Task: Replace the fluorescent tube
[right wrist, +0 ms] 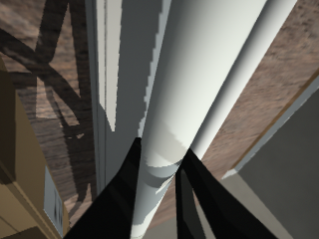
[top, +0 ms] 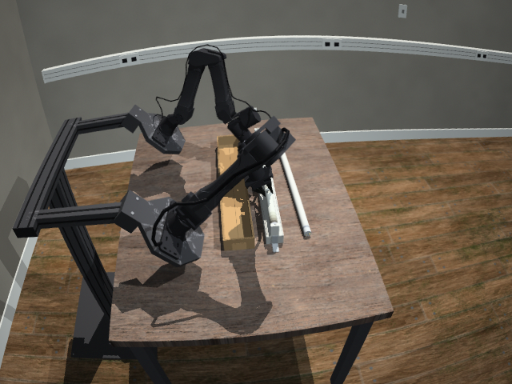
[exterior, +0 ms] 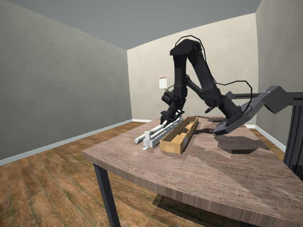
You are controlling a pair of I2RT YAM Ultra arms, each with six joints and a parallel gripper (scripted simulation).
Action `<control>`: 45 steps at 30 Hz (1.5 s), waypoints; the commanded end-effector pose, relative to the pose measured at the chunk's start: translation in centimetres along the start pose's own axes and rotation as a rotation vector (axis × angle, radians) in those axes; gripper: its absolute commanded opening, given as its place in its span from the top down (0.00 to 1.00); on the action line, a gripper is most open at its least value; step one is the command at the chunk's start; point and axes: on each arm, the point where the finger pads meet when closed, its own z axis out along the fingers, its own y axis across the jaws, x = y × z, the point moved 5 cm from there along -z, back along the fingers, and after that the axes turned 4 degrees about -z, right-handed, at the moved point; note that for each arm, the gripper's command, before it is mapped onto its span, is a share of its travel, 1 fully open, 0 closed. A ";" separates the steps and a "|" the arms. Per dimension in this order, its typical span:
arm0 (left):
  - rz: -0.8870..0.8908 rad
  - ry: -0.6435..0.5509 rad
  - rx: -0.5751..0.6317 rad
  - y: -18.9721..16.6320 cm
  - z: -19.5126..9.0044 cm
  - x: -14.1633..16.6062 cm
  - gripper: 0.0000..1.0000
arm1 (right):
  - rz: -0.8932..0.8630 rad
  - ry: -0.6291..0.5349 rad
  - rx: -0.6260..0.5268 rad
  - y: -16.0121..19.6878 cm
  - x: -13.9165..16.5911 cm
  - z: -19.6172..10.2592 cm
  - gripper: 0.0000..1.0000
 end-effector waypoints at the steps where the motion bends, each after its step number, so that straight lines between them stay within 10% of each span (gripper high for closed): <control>1: 0.029 0.017 0.003 -0.9 -1.0 0.1 0.89 | -0.072 -0.006 0.000 1.6 -0.2 -1.0 0.89; 6: 0.034 0.020 0.017 -1.3 -1.0 0.2 0.89 | -0.079 -0.002 -0.011 2.1 -0.1 -1.0 0.89; 7: 0.035 0.020 0.020 -1.4 -1.0 0.2 0.51 | -0.083 -0.001 -0.013 2.2 0.0 -1.0 0.89; 23: 0.007 0.016 -0.004 -0.2 -0.8 -0.1 0.51 | -0.087 0.000 -0.015 2.4 0.1 -1.0 0.89; 24: 0.007 0.016 -0.004 -0.2 -0.8 -0.1 0.51 | -0.087 0.000 -0.015 2.4 0.1 -1.0 0.51; 45: 0.025 0.042 0.044 -1.9 -1.9 0.5 0.51 | -0.016 0.000 0.013 -0.2 -0.3 -2.5 0.51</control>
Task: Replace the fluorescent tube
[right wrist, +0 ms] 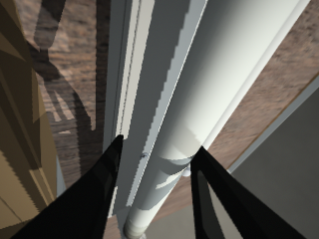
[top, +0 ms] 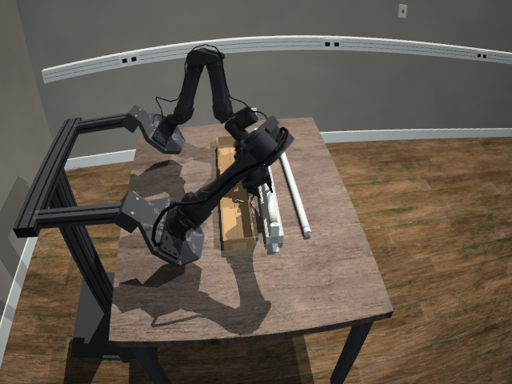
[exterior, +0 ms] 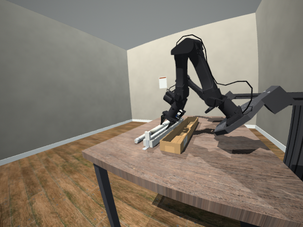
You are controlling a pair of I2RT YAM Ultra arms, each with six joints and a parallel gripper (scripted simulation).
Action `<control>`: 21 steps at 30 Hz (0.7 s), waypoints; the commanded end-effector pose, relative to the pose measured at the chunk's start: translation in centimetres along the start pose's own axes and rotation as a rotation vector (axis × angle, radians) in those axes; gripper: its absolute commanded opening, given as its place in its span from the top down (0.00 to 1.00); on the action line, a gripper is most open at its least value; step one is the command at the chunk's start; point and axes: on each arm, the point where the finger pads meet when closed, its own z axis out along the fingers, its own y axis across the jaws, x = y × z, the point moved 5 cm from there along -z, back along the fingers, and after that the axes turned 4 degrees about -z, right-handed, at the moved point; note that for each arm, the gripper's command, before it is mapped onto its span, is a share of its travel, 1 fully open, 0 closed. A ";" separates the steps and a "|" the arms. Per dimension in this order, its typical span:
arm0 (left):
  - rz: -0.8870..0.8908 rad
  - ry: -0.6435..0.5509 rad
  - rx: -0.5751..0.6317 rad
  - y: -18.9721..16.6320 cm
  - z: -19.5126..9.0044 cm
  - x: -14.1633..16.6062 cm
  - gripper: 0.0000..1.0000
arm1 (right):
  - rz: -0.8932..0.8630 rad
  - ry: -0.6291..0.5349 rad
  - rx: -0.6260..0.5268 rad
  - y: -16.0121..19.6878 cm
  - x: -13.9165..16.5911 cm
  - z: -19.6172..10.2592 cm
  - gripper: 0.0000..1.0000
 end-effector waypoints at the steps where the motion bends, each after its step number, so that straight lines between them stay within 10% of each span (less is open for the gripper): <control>1: 0.007 0.018 0.042 -1.0 -1.5 0.3 0.51 | 0.035 -0.010 0.021 -1.5 -0.6 -2.3 0.51; 21: -0.026 -0.010 -0.014 1.0 -4.7 -0.2 0.51 | 0.011 -0.034 0.005 -0.1 -0.1 -5.8 0.51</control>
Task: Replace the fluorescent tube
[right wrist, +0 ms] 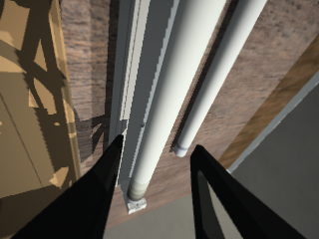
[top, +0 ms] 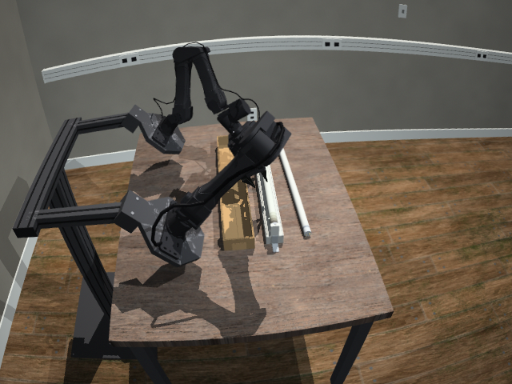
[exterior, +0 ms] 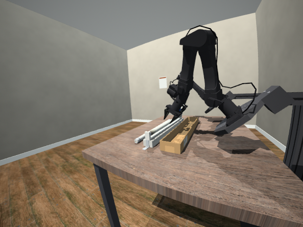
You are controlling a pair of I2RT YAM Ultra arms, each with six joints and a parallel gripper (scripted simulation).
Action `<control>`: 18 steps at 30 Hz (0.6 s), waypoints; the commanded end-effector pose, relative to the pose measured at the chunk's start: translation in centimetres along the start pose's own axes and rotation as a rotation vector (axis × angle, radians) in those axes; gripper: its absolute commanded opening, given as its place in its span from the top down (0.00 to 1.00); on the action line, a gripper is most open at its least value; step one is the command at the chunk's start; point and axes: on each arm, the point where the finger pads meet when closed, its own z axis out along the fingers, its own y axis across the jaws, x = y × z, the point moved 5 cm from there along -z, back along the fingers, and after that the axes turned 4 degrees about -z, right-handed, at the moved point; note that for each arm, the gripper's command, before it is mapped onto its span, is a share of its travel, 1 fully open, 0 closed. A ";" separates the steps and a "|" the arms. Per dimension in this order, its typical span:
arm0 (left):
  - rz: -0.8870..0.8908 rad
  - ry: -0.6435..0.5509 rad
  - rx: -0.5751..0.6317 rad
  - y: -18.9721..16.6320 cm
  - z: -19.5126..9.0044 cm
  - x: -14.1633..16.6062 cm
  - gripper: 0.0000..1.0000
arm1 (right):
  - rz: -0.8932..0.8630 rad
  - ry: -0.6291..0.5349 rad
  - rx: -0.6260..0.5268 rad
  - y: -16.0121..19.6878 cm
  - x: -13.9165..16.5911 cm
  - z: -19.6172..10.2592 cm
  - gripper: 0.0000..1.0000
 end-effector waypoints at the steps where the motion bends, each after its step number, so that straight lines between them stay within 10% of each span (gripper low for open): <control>1: -0.019 -0.015 -0.008 0.6 0.3 -0.5 0.51 | 0.013 -0.017 -0.002 0.4 0.5 -0.5 0.51; 18: -0.037 -0.011 -0.045 1.8 -0.1 -0.4 0.51 | 0.066 -0.031 0.024 -1.9 -0.6 -1.0 0.51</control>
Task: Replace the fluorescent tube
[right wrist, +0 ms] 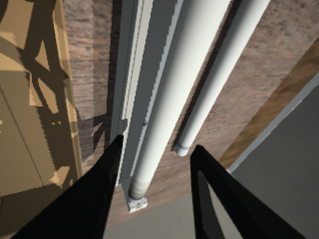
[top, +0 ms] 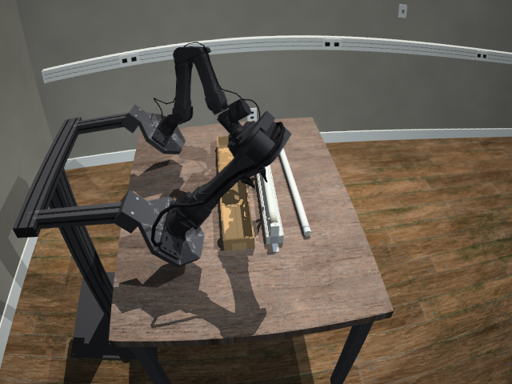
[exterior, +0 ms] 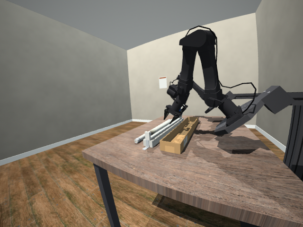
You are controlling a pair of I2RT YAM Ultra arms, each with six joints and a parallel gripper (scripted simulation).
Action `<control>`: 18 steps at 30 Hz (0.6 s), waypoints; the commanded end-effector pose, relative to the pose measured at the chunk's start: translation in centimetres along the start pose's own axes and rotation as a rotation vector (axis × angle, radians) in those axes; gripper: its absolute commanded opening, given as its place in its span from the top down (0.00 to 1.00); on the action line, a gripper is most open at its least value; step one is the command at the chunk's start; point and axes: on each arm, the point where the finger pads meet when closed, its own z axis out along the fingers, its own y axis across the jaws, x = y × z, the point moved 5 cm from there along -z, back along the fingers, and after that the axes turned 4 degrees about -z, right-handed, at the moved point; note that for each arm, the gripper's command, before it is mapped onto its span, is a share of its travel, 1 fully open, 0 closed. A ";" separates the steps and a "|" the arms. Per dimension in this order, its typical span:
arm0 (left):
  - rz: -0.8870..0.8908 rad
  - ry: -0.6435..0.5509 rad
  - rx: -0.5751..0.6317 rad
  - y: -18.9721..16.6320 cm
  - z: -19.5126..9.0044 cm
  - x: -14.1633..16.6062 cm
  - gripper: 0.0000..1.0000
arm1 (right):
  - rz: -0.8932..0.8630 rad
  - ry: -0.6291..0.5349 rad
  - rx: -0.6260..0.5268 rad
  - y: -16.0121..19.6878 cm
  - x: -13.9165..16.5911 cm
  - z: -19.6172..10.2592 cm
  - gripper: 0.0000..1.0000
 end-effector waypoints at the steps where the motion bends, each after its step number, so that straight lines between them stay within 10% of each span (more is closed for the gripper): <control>1: -0.035 -0.013 -0.045 1.7 -0.2 -0.4 0.51 | 0.068 -0.035 0.028 -2.1 -0.7 -1.0 0.51; 18: -0.017 -0.014 -0.024 0.9 0.1 -0.6 0.51 | 0.066 -0.032 0.026 -1.9 -0.8 -0.8 0.51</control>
